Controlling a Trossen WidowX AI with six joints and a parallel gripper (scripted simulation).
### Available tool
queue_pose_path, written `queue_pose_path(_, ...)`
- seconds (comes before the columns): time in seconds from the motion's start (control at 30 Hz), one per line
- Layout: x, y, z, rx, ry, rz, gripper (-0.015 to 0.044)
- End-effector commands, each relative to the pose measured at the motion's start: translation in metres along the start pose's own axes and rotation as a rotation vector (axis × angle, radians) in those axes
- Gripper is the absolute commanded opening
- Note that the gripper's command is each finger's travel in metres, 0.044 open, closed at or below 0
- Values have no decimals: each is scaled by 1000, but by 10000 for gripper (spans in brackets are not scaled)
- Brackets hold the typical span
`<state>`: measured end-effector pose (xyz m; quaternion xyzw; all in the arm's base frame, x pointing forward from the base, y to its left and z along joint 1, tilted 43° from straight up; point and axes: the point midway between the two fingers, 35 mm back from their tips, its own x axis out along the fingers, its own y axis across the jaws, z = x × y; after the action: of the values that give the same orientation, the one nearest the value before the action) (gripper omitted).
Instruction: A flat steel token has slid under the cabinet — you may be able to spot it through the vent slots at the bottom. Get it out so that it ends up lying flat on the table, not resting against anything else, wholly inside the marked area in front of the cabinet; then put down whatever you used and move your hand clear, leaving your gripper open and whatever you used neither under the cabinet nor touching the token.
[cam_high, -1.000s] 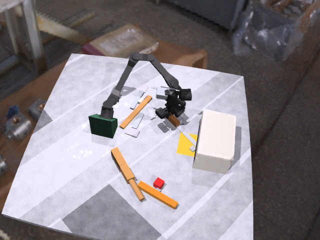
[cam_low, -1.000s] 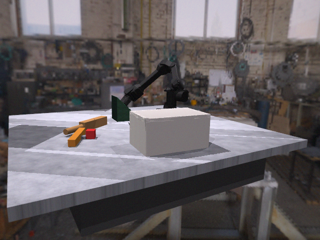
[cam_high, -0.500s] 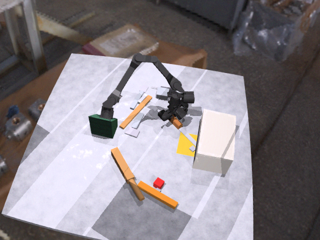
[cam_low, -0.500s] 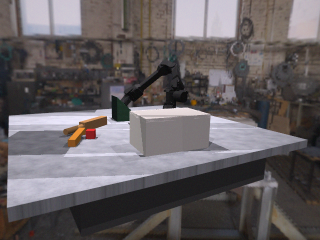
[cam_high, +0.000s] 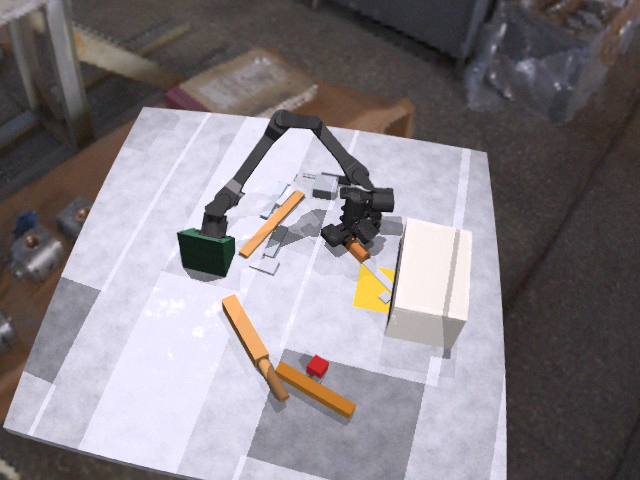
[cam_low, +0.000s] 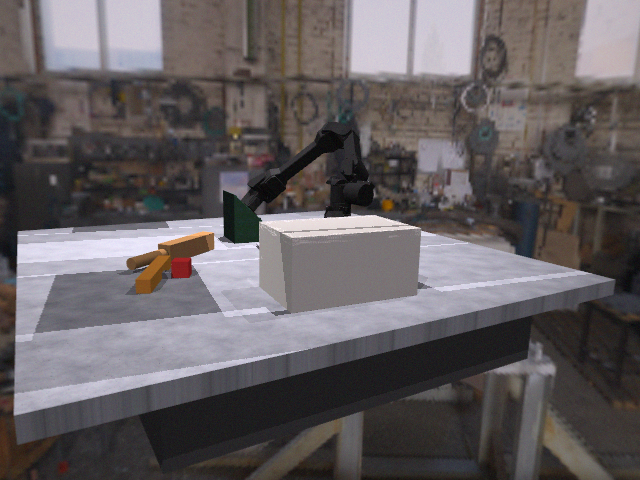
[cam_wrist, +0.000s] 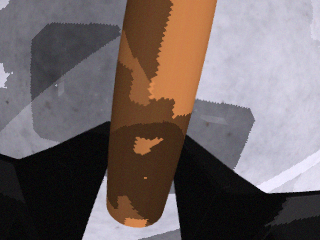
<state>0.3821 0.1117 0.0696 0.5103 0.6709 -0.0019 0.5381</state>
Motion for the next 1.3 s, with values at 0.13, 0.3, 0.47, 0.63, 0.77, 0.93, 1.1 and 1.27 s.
queue_pose_path(0.13, 0, -2, 5, -3, 0, 2, 0)
queue_pose_path(0.3, 1, -8, 5, -2, 0, 1, 0)
queue_pose_path(0.47, 1, -13, 5, -2, 0, 1, 0)
queue_pose_path(0.63, 1, -17, 5, -2, 0, 1, 0)
queue_pose_path(0.77, 2, -19, 5, -2, 0, 1, 0)
queue_pose_path(0.93, 1, -19, 5, -2, 0, 1, 0)
queue_pose_path(1.1, 2, -19, 5, -2, 0, 1, 0)
queue_pose_path(1.27, 2, -19, 3, -2, 0, 1, 0)
